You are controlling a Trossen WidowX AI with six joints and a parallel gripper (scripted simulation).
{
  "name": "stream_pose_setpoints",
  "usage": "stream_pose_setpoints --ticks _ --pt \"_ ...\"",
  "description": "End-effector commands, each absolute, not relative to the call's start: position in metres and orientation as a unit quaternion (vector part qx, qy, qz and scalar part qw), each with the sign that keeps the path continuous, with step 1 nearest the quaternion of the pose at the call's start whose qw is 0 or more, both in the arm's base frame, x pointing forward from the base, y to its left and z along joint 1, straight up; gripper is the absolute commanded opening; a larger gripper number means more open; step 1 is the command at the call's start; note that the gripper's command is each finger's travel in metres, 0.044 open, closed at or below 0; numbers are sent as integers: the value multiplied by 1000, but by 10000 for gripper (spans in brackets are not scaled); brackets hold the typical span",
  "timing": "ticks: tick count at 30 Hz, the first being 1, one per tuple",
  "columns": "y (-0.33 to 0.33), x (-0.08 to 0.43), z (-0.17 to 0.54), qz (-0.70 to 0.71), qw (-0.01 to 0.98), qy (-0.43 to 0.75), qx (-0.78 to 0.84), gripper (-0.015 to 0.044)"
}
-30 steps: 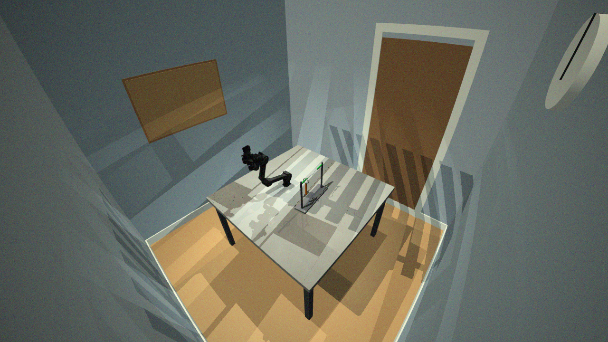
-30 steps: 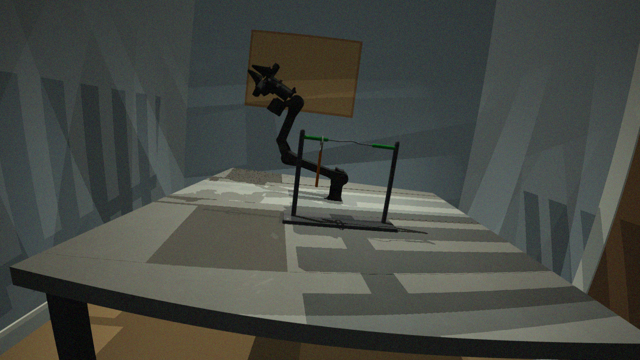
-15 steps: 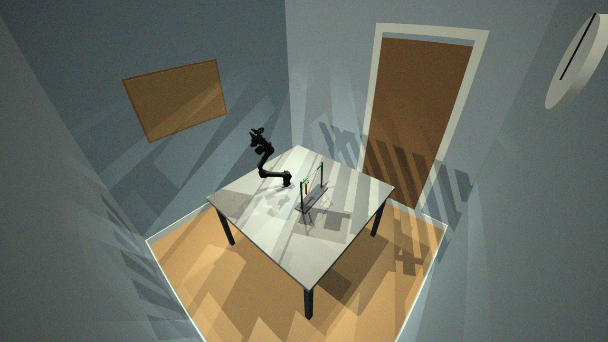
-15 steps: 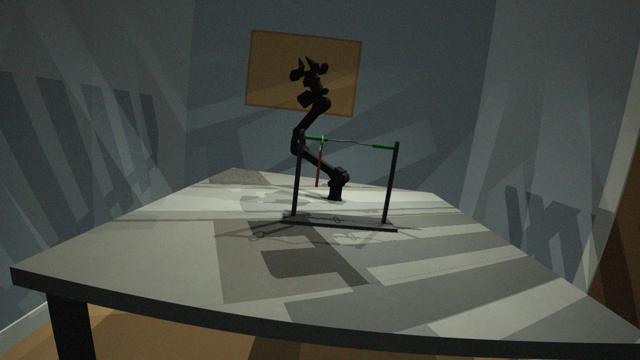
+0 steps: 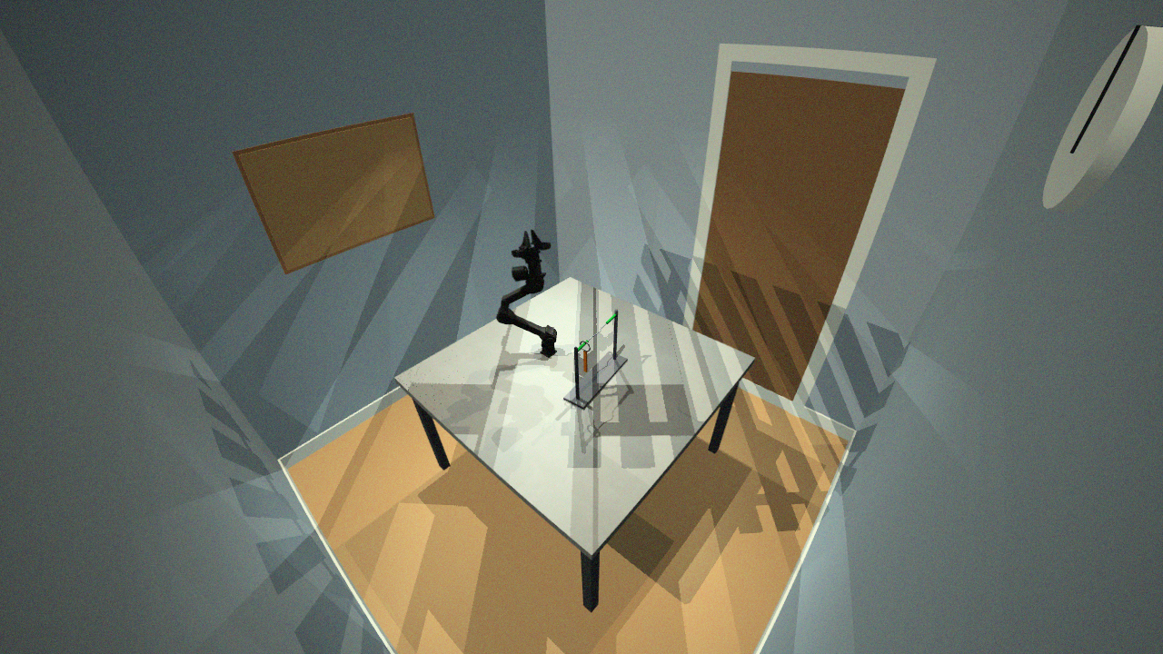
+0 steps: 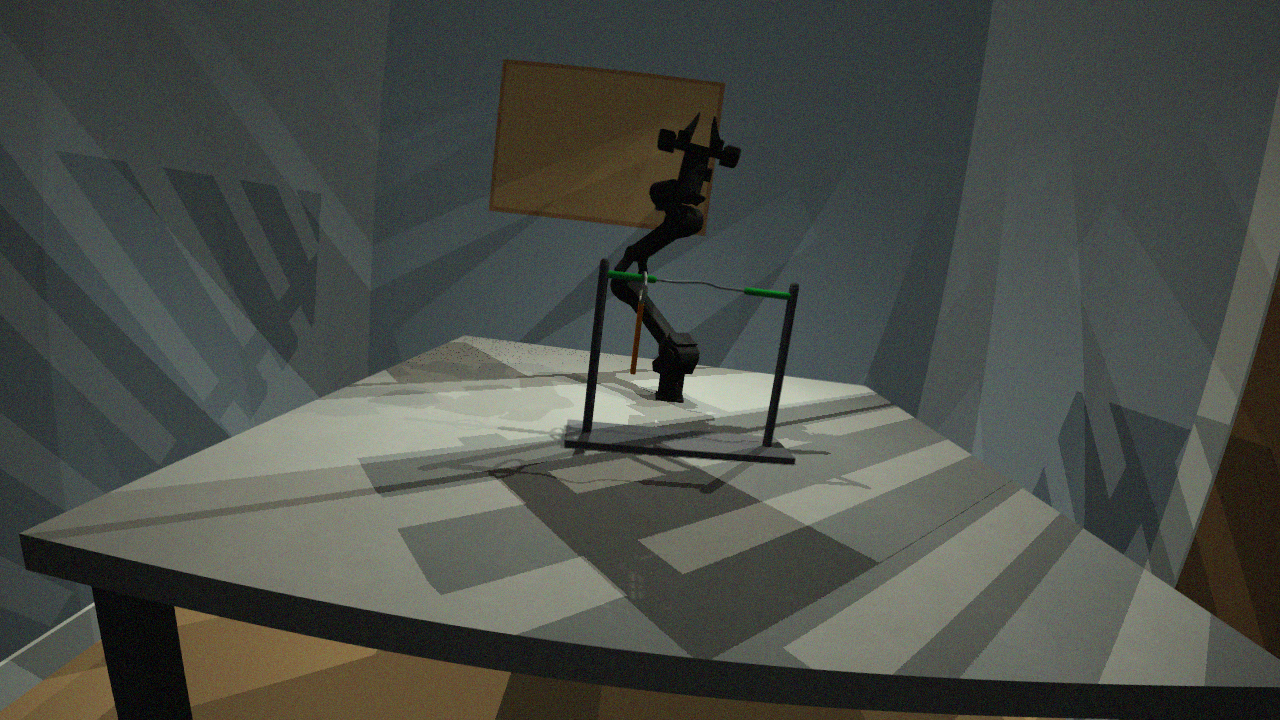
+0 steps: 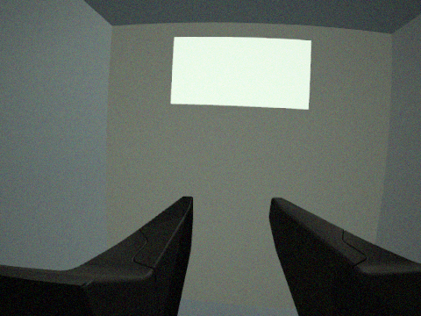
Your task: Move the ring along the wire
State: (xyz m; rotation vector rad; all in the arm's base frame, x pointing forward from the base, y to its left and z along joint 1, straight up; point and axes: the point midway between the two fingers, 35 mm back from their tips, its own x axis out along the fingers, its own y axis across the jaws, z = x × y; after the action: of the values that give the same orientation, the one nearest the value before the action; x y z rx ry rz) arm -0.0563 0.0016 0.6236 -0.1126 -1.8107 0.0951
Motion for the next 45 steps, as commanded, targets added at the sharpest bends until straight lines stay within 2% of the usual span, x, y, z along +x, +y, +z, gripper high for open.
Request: stream_pose_setpoints --ticks 1,13,26,35,45 --pt "45 -17 610 67 640 -755 -126 160" --pt "103 118 538 124 720 -609 -309 160" --pt "62 241 418 161 821 -385 -390 160" --pt "0 279 323 163 890 -223 -363 160" --pt "-65 271 219 140 954 -68 -257 160"
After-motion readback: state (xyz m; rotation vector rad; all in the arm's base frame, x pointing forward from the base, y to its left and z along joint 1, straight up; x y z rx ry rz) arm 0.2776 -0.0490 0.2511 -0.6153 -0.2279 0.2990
